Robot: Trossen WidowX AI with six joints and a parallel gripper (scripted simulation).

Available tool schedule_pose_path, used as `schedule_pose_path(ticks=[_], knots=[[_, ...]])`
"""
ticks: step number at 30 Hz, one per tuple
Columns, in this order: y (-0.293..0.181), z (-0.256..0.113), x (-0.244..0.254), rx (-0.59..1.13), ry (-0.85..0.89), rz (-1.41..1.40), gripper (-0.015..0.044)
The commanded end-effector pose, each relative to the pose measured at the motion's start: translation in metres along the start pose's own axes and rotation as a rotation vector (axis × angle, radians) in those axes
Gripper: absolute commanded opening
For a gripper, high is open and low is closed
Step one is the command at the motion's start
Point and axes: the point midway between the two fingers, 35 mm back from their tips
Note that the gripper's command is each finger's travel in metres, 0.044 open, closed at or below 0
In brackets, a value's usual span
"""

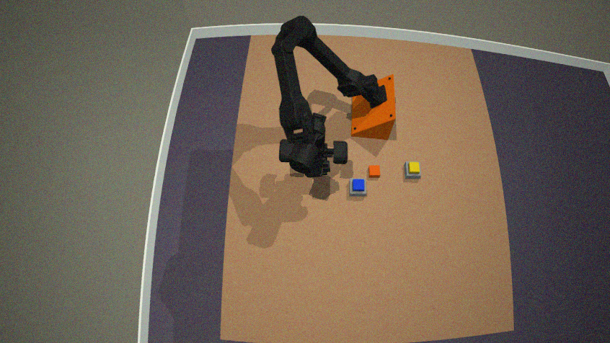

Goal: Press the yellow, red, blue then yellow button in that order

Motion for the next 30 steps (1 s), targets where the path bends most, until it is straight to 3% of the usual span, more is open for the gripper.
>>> schedule_pose_path(ticks=[1, 13, 19, 24, 30], knots=[[-0.001, 0.001, 0.001, 0.005, 0.004, -0.008, 0.002], [-0.001, -0.035, 0.002, 0.005, 0.006, -0.008, 0.002], [0.0, -0.092, 0.002, 0.006, 0.009, -0.009, 0.002], [0.001, -0.094, 0.003, 0.005, 0.009, -0.009, 0.002], [0.05, -0.095, 0.064, 0.001, 0.021, -0.01, 0.002]])
Point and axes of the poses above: the point midway between the two fingers, 35 mm back from their tips, its own z axis out along the fingers, its own x axis across the jaws, y = z × x, and after that the axes turned 6 degrees about -z, right-handed
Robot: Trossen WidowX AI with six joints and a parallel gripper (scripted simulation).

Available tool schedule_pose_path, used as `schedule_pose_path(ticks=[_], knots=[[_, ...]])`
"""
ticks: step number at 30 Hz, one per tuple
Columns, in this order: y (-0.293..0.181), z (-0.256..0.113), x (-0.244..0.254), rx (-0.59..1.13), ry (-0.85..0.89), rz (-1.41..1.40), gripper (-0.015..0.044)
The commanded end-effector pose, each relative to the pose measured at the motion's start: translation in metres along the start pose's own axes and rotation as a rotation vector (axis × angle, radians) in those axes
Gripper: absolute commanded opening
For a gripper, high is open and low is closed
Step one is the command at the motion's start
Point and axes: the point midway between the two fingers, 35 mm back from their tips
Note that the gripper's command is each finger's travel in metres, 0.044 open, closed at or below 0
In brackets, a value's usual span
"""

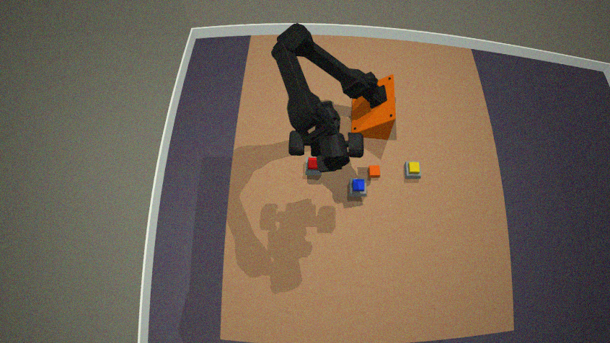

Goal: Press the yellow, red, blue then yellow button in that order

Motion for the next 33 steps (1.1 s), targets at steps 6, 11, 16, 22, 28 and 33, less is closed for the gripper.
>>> schedule_pose_path(ticks=[6, 11, 16, 22, 28, 33], knots=[[0.048, 0.001, 0.096, 0.002, -0.002, -0.01, 0.002], [0.048, 0.001, 0.096, 0.002, -0.002, -0.01, 0.002], [0.049, 0.04, 0.097, 0.004, 0.003, -0.013, 0.002], [0.048, 0.062, 0.095, 0.002, -0.004, -0.01, 0.002], [0.049, 0.071, 0.095, 0.002, -0.004, -0.01, 0.002], [0.049, 0.08, 0.095, 0.002, -0.004, -0.01, 0.002]])
Point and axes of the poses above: the point midway between the two fingers, 35 mm back from their tips, its own z axis out along the fingers, its own x axis across the jaws, y = z × x, and after that the axes turned 6 degrees about -z, right-handed
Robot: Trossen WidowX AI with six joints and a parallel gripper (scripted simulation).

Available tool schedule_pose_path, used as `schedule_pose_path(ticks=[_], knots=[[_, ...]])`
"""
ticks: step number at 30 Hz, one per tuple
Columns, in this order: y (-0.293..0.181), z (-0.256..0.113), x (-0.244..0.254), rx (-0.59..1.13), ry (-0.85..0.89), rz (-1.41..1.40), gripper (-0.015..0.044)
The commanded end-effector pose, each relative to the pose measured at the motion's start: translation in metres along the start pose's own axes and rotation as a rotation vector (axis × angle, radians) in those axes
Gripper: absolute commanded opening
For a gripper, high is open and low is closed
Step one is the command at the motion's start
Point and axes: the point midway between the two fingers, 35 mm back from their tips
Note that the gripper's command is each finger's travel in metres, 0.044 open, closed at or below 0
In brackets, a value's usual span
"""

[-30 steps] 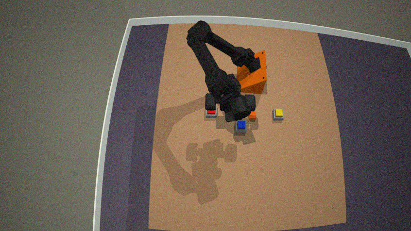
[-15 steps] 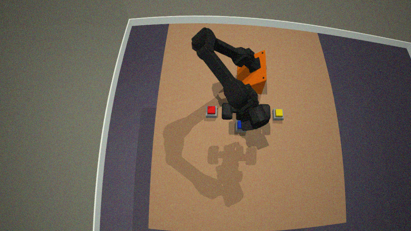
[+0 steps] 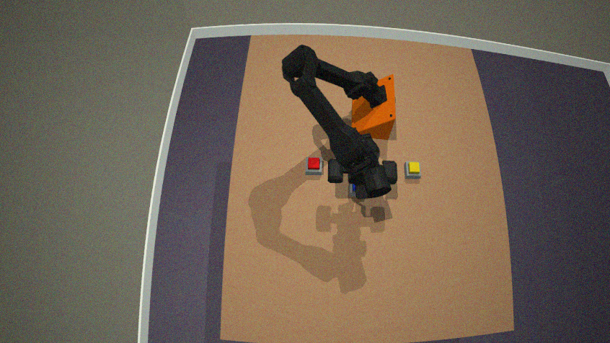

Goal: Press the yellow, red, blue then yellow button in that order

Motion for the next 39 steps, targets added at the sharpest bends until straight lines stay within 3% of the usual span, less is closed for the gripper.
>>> schedule_pose_path(ticks=[1, 29, 33, 39], knots=[[-0.002, 0.007, 0.0, 0.004, -0.004, -0.008, 0.002], [-0.002, 0.023, 0.0, 0.004, -0.005, -0.008, 0.002], [-0.002, -0.009, 0.0, 0.003, -0.003, -0.007, 0.002], [-0.001, -0.022, 0.001, 0.003, -0.002, -0.008, 0.002]])
Point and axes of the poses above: the point midway between the two fingers, 35 mm back from their tips, its own z axis out along the fingers, its own x axis across the jaws, y = z × x, and after that the axes turned 6 degrees about -z, right-handed
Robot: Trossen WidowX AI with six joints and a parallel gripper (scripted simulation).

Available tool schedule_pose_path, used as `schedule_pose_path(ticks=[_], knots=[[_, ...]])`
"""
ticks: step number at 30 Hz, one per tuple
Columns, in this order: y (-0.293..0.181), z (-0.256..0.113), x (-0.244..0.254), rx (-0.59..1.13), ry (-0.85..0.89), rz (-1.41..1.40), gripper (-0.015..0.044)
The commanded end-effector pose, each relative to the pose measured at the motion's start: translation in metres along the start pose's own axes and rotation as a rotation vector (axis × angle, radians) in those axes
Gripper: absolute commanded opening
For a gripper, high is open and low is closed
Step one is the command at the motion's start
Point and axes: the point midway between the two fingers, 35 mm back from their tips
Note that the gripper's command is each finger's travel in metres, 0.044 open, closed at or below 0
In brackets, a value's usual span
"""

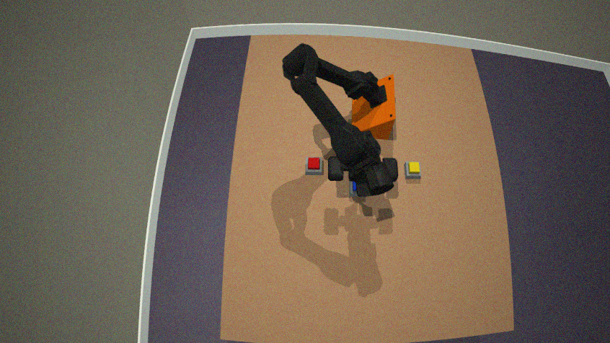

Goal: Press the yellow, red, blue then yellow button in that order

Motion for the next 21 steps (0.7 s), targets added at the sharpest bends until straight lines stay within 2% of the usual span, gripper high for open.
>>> schedule_pose_path(ticks=[1, 4, 9, 13, 18, 21], knots=[[0.003, -0.024, 0.0, -0.004, 0.006, 0.006, 0.002], [0.001, -0.06, 0.0, -0.003, 0.005, 0.006, 0.002], [0.001, -0.063, 0.003, -0.003, 0.006, 0.006, 0.002], [0.0, -0.068, 0.068, -0.01, 0.027, 0.0, 0.002], [-0.026, -0.068, 0.157, -0.006, 0.024, 0.001, 0.002], [-0.039, -0.065, 0.183, -0.003, 0.014, 0.005, 0.002]])
Point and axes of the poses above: the point midway between the two fingers, 35 mm back from their tips, its own z axis out along the fingers, its own x axis across the jaws, y = z × x, and after that the axes turned 6 degrees about -z, right-handed
